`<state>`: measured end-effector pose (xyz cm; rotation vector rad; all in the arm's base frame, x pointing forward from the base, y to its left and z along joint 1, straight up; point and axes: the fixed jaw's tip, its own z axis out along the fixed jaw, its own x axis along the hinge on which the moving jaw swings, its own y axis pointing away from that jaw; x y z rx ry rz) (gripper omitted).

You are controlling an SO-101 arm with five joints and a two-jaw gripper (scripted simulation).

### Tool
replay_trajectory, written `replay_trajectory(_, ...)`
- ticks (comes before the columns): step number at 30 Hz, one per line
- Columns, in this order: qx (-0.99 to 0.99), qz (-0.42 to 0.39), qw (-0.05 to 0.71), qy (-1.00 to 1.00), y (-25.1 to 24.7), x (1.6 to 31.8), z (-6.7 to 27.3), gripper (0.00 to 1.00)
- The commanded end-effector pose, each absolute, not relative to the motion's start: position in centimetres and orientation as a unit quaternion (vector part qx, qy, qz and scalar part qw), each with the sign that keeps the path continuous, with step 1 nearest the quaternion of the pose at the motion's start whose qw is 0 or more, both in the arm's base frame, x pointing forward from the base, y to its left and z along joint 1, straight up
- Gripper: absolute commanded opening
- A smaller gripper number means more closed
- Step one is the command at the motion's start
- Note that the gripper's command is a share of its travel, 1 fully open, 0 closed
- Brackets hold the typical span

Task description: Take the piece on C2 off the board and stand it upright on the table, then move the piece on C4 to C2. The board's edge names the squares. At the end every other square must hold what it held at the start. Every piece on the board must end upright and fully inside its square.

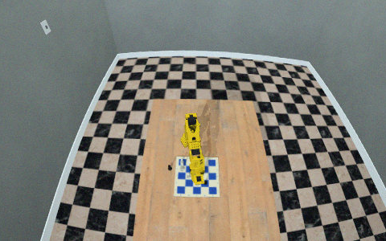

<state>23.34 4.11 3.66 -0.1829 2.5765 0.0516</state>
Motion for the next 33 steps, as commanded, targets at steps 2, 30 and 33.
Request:
replay_trajectory(2,-0.064,0.017,0.27,0.961,3.78,23.1,3.33,0.08)
replay_trajectory(30,-0.064,0.017,0.27,0.961,3.78,23.1,3.33,0.0)
replay_trajectory(33,-0.064,0.017,0.27,0.961,3.78,23.1,3.33,0.0)
